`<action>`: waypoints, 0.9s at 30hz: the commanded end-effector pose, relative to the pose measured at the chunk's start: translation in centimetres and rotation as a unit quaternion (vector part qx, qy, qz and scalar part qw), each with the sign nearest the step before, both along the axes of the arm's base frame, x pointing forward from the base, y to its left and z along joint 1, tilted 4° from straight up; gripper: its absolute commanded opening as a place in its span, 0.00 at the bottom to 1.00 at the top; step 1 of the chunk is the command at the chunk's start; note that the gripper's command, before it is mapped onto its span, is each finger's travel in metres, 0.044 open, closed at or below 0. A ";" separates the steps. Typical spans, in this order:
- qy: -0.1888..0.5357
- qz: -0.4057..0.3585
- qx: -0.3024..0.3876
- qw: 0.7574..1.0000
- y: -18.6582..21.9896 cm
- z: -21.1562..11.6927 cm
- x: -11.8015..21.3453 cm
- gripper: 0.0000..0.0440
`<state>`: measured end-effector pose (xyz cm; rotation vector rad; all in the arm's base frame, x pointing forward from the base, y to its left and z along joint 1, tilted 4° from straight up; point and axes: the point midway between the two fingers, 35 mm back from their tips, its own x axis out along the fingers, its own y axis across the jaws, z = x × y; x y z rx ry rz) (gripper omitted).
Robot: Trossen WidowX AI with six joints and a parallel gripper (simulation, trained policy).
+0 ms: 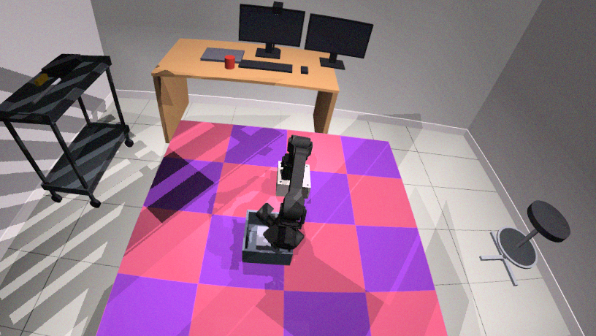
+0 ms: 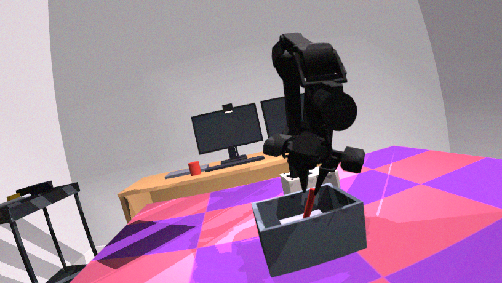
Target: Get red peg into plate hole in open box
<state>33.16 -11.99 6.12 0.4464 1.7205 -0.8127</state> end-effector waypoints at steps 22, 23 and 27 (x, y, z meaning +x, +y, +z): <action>-0.007 0.004 -0.002 1.000 -0.4 -0.5 0.0 0.19; -0.008 0.004 -0.003 1.000 -0.4 -0.6 0.0 0.19; -0.012 0.005 -0.004 1.000 -0.5 -0.7 0.3 0.18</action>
